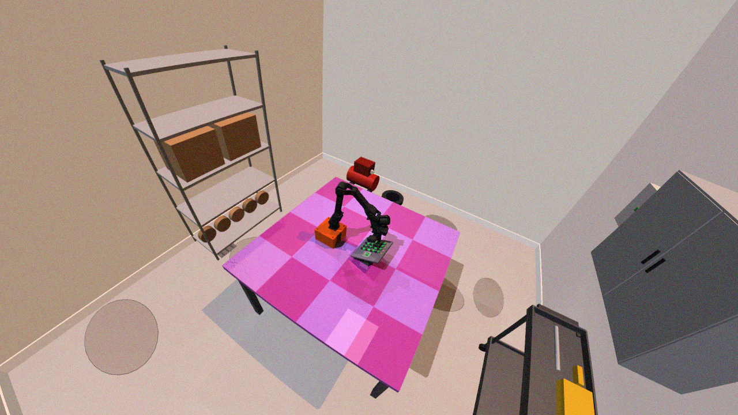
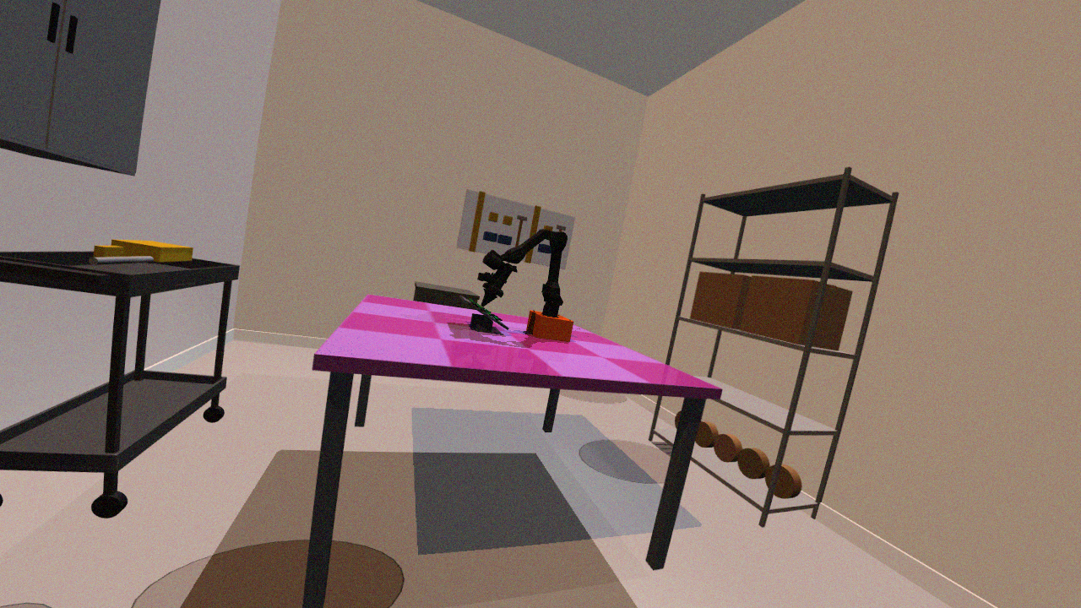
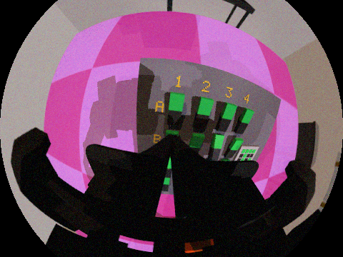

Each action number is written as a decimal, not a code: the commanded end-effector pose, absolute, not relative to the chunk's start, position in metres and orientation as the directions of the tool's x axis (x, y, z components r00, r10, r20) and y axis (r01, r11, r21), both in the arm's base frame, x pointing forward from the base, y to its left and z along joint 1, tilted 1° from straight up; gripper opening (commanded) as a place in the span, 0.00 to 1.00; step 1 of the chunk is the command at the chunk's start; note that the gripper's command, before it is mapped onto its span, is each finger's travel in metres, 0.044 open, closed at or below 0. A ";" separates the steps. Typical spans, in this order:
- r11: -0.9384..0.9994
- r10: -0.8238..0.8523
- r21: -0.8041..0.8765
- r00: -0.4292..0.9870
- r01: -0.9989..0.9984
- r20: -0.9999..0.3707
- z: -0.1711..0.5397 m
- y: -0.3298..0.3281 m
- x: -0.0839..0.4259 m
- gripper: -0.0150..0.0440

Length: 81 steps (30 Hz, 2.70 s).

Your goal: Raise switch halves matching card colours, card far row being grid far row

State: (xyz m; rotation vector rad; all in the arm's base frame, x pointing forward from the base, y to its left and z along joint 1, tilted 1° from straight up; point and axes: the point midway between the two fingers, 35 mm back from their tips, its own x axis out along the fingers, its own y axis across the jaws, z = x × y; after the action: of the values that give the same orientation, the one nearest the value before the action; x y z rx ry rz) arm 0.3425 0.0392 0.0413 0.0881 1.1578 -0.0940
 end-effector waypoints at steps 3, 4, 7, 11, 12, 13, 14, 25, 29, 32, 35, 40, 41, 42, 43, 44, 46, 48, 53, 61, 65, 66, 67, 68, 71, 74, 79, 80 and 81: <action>0.993 -0.025 0.021 0.396 0.113 -0.918 0.040 0.040 0.342 0.25; 0.993 -0.025 0.021 0.396 0.113 -0.918 0.039 0.040 0.342 0.25; 0.993 -0.025 0.021 0.396 0.113 -0.918 0.039 0.040 0.342 0.25; 0.993 -0.025 0.021 0.396 0.113 -0.918 0.039 0.040 0.342 0.25; 0.993 -0.025 0.021 0.396 0.113 -0.918 0.038 0.040 0.343 0.25; 0.993 -0.025 0.021 0.396 0.113 -0.918 0.038 0.040 0.343 0.25; 0.993 -0.025 0.021 0.396 0.113 -0.918 0.038 0.040 0.343 0.25; 0.993 -0.025 0.021 0.396 0.113 -0.918 0.037 0.039 0.343 0.25; 0.993 -0.025 0.021 0.396 0.113 -0.918 0.036 0.039 0.343 0.25; 0.993 -0.025 0.021 0.396 0.113 -0.918 0.036 0.039 0.344 0.25; 0.993 -0.025 0.021 0.396 0.113 -0.918 0.036 0.039 0.344 0.25; 0.993 -0.025 0.021 0.396 0.113 -0.918 0.035 0.039 0.344 0.25; 0.993 -0.025 0.021 0.396 0.113 -0.918 0.035 0.039 0.344 0.25; 0.993 -0.025 0.021 0.396 0.113 -0.918 0.035 0.039 0.344 0.25; 0.993 -0.025 0.021 0.396 0.113 -0.918 0.035 0.039 0.344 0.25; 0.993 -0.025 0.021 0.396 0.113 -0.918 0.035 0.039 0.344 0.25; 0.993 -0.028 0.021 0.400 0.119 -0.916 0.038 0.039 0.344 0.25; 0.993 -0.027 0.022 0.406 0.116 -0.914 0.054 0.040 0.338 0.25; 0.993 -0.028 0.021 0.417 0.113 -0.908 0.093 0.041 0.316 0.25; 0.993 -0.032 0.016 0.412 0.113 -0.910 0.092 -0.003 0.314 0.25; 0.994 -0.037 0.012 0.416 0.113 -0.909 0.092 -0.045 0.307 0.25; 0.994 -0.037 0.011 0.417 0.113 -0.908 0.092 -0.047 0.306 0.25; 0.994 -0.037 0.011 0.417 0.113 -0.908 0.092 -0.047 0.306 0.25; 0.994 -0.037 0.011 0.417 0.113 -0.908 0.092 -0.047 0.306 0.25; 0.994 -0.036 0.011 0.405 0.113 -0.913 0.077 -0.047 0.315 0.25; 0.994 -0.034 0.011 0.394 0.113 -0.918 0.061 -0.048 0.322 0.25; 0.994 -0.034 0.011 0.394 0.113 -0.918 0.059 -0.048 0.322 0.25; 0.994 -0.034 0.011 0.394 0.113 -0.918 0.056 -0.048 0.324 0.25; 0.994 -0.034 0.011 0.394 0.113 -0.918 0.053 -0.048 0.325 0.25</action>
State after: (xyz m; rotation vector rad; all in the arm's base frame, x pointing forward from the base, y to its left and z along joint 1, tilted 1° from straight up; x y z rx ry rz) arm 0.3242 -0.0485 0.0615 0.0784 1.1537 -0.1003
